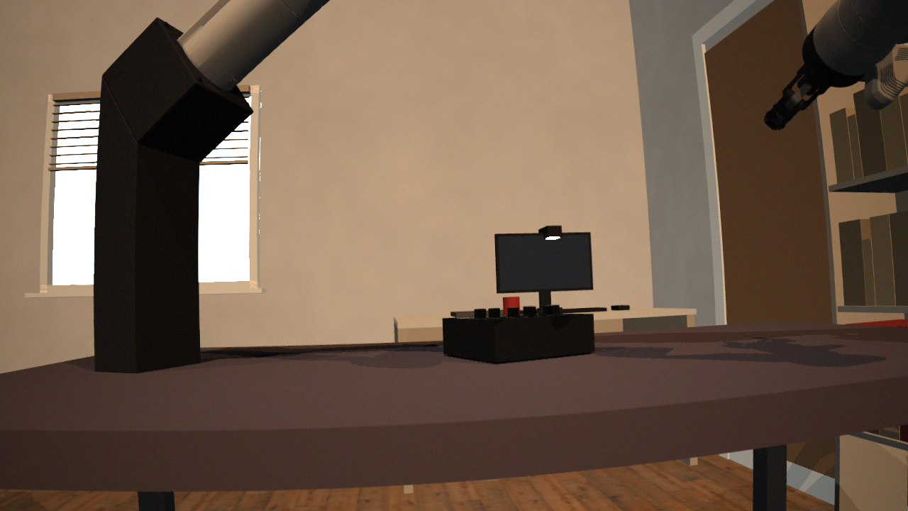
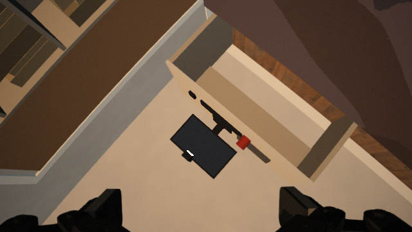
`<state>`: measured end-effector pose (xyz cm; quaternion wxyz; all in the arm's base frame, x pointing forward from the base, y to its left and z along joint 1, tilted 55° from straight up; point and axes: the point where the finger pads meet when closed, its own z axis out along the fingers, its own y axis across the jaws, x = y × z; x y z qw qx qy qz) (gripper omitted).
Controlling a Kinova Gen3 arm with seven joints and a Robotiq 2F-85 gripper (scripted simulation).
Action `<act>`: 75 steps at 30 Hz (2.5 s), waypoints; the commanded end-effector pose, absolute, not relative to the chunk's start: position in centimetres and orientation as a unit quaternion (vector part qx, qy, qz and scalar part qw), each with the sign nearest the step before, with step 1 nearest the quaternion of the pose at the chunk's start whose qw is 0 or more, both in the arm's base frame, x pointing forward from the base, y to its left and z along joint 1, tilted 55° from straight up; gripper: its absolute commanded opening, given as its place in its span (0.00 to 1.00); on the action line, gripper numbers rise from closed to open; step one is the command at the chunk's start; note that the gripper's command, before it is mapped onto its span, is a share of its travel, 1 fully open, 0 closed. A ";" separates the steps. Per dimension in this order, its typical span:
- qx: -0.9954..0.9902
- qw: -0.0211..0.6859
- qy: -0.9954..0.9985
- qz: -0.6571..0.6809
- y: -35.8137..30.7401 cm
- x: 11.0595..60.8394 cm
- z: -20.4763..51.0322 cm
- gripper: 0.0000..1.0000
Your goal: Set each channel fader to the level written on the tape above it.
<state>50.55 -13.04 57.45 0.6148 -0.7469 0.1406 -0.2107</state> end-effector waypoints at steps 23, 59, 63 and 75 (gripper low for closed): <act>-0.633 0.680 0.140 -0.341 9.4 48.9 73.9 1.00; -0.623 0.676 0.175 -0.353 13.3 49.9 72.5 1.00; -0.622 0.673 0.186 -0.355 14.2 50.3 71.9 1.00; -0.619 0.665 0.210 -0.360 15.8 51.1 70.2 1.00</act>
